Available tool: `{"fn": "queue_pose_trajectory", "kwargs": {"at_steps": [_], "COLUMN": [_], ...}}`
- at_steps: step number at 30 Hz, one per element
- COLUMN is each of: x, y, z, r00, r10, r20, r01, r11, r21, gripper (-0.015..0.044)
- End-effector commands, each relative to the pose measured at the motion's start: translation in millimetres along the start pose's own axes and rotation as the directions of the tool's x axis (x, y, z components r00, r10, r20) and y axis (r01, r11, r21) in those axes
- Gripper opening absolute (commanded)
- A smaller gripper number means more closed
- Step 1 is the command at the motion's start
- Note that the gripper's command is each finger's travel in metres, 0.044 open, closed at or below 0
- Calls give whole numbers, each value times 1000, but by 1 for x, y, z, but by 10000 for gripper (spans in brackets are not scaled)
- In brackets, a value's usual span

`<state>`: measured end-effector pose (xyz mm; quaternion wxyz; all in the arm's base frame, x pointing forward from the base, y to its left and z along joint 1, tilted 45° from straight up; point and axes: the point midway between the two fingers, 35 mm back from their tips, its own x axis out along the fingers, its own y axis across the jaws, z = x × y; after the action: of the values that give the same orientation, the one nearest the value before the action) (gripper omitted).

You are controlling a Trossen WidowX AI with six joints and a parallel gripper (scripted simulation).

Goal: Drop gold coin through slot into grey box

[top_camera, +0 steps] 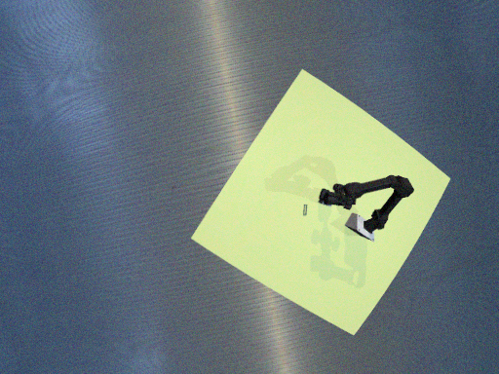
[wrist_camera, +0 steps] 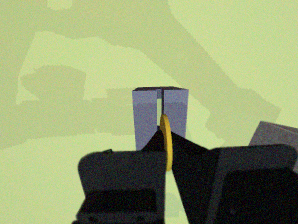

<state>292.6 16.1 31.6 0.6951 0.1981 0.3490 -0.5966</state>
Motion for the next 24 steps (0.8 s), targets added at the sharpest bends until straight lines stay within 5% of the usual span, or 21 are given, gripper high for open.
{"fn": "queue_pose_trajectory", "kwargs": {"at_steps": [1, 7, 13, 22, 24], "x": [3, 5, 3, 3, 0], "y": [-1, -1, 0, 0, 0], "z": [0, 0, 0, 0, 0], "r00": [1000, 1000, 1000, 1000, 1000], "r10": [-3, -3, 0, 0, 0], "r20": [4, 4, 0, 0, 0], "r01": [3, 3, 0, 0, 0], "r11": [1000, 1000, 1000, 1000, 1000], "r21": [-6, -6, 0, 0, 0], "gripper": [0, 0, 157, 161, 213]}}
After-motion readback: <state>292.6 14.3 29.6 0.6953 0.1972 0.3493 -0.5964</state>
